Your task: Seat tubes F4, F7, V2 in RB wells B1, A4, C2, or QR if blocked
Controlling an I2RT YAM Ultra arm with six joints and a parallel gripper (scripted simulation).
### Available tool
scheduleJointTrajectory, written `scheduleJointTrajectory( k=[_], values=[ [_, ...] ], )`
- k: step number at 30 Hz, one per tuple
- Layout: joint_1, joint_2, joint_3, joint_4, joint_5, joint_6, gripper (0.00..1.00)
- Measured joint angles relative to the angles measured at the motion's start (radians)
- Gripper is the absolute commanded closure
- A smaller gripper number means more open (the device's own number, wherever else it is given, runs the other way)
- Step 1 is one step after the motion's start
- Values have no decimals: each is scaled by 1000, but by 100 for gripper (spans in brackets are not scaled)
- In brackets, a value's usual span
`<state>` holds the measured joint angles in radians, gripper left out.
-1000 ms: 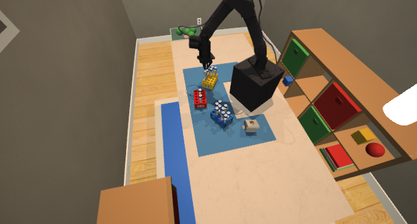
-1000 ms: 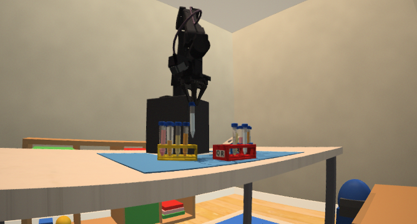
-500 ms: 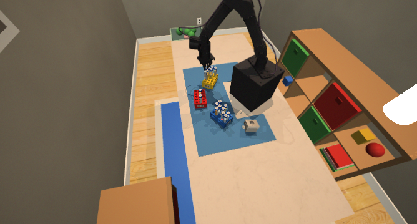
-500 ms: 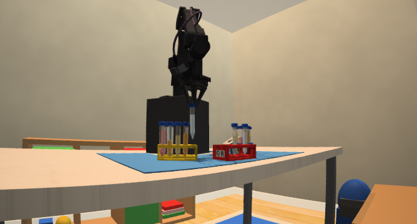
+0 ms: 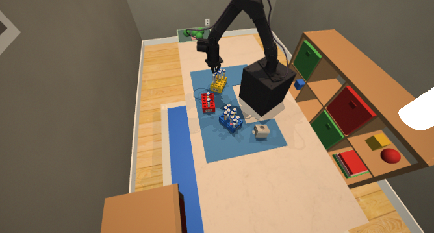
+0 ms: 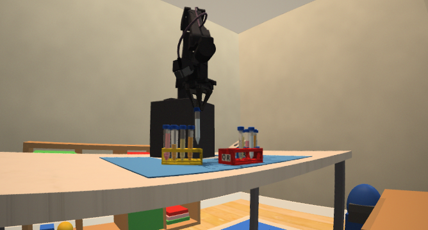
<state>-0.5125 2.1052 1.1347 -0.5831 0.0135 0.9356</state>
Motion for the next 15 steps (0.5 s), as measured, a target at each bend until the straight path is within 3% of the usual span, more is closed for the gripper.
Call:
scheduleJointTrajectory(
  k=[15],
  values=[
    [0, 6, -7, 16, 0, -1, 100]
  ],
)
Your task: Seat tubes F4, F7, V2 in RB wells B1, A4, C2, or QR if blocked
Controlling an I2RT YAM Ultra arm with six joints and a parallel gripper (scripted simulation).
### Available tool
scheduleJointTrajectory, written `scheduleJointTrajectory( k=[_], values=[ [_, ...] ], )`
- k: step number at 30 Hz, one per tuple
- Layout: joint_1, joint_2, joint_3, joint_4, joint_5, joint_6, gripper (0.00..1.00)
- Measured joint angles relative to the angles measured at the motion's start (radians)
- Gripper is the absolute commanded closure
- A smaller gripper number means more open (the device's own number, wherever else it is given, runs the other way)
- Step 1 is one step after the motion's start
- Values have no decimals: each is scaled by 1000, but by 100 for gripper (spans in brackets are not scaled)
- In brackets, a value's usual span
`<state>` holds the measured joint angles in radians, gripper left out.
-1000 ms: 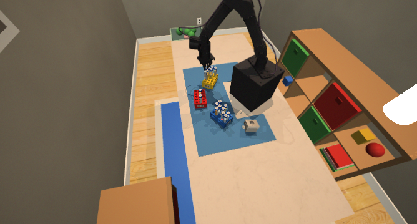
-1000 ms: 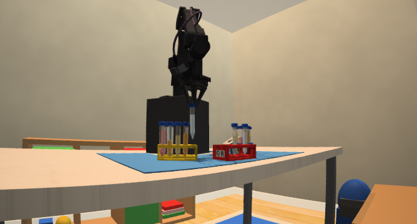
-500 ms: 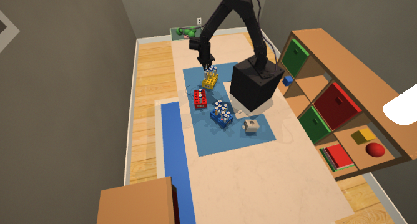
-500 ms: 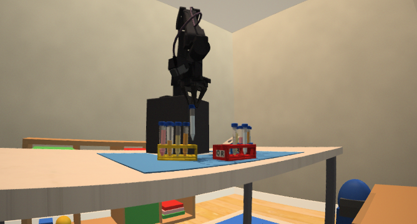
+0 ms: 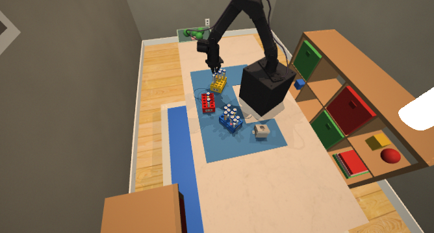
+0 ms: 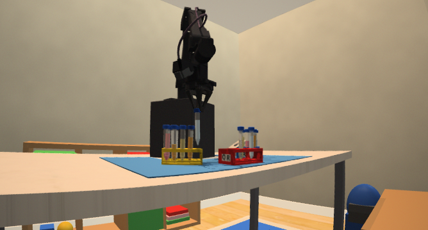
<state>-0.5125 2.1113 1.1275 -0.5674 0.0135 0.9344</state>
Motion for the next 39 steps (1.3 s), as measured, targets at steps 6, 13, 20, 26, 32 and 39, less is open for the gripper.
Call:
scheduleJointTrajectory(
  k=[6, 13, 20, 26, 32, 39],
  values=[
    [0, 10, 0, 6, 0, 0, 100],
    [0, 10, 0, 12, 0, -1, 100],
    [-4, 19, -4, 21, 0, -2, 100],
    [-5, 23, -4, 26, 0, -2, 100],
    [-5, 23, -4, 31, 0, -2, 100],
    [-5, 34, -9, 40, 0, -2, 100]
  ],
)
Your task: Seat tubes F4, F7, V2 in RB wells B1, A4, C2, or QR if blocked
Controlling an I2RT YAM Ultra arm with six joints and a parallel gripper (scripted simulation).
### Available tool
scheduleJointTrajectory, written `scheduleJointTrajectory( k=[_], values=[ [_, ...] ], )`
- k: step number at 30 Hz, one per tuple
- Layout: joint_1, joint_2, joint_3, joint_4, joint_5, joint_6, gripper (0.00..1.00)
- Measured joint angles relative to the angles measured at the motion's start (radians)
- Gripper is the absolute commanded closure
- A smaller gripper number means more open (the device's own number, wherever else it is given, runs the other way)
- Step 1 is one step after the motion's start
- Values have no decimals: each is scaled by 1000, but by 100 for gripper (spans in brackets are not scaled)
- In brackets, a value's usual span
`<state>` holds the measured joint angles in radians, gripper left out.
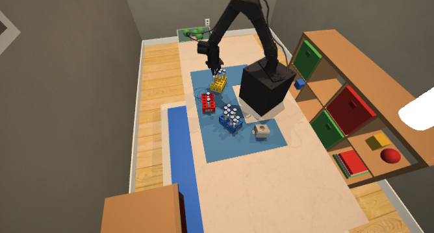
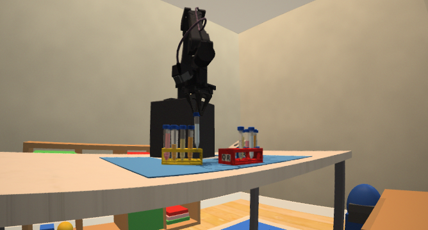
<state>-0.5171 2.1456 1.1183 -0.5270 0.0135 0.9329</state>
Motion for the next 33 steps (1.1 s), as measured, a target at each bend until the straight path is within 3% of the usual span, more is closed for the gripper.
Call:
scheduleJointTrajectory(
  k=[33],
  values=[
    [10, 50, 16, 27, 0, 11, 100]
  ],
)
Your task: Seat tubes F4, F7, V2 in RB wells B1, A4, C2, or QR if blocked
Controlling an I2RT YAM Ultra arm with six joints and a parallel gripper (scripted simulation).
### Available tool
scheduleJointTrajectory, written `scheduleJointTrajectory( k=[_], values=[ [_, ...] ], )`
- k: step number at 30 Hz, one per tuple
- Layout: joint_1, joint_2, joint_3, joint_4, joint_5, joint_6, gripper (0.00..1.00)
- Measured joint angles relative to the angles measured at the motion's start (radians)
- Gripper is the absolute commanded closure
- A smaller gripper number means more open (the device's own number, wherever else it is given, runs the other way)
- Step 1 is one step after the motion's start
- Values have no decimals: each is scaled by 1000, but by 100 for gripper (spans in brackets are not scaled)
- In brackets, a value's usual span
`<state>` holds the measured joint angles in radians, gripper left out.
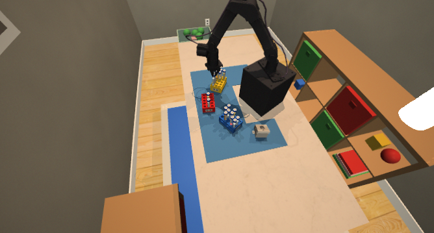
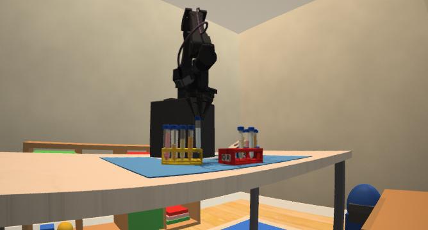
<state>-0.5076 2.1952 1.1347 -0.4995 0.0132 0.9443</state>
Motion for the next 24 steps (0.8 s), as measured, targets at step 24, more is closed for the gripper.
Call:
scheduleJointTrajectory(
  k=[24],
  values=[
    [2, 35, 15, 10, 3, 2, 100]
  ],
)
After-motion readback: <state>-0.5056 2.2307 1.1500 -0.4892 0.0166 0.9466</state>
